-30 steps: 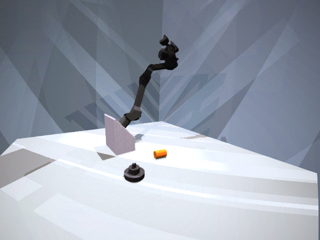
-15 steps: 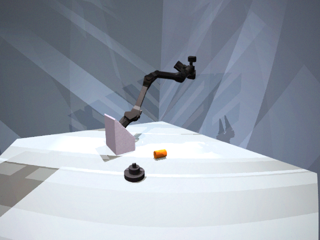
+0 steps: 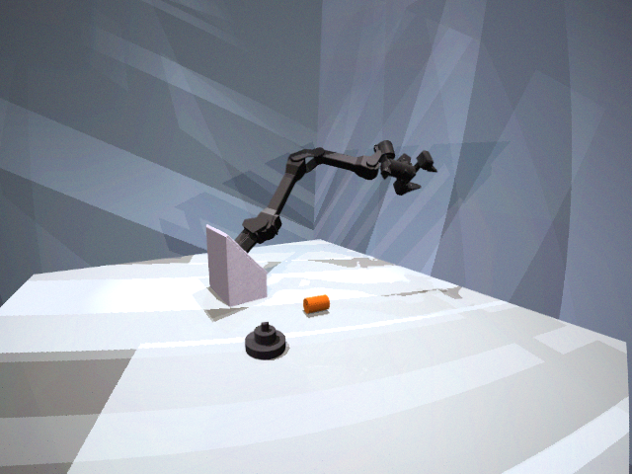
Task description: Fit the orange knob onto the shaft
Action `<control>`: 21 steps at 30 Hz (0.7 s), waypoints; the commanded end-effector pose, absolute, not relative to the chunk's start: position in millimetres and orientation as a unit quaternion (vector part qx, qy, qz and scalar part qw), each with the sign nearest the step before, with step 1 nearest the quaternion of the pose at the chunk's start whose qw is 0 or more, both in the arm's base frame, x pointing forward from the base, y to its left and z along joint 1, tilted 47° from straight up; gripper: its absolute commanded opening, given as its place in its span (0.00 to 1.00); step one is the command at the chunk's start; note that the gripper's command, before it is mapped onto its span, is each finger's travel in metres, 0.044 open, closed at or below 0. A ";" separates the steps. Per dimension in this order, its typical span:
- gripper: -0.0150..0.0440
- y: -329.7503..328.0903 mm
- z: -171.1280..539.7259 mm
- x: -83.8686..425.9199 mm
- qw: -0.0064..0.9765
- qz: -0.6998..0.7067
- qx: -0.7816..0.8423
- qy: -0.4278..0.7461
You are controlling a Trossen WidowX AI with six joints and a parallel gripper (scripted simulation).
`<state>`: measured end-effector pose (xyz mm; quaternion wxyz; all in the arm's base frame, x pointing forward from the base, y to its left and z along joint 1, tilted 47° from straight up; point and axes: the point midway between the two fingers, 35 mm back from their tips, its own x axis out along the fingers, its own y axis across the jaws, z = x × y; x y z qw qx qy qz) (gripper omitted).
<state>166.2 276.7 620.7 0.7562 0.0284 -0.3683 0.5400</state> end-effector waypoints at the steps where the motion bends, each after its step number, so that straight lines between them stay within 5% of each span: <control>1: 1.00 294.9 562.0 213.6 0.791 0.567 0.050 -0.225; 11: 1.00 295.0 395.7 300.1 0.815 0.520 0.193 0.166; 21: 1.00 233.5 220.1 319.3 0.699 0.263 0.407 0.527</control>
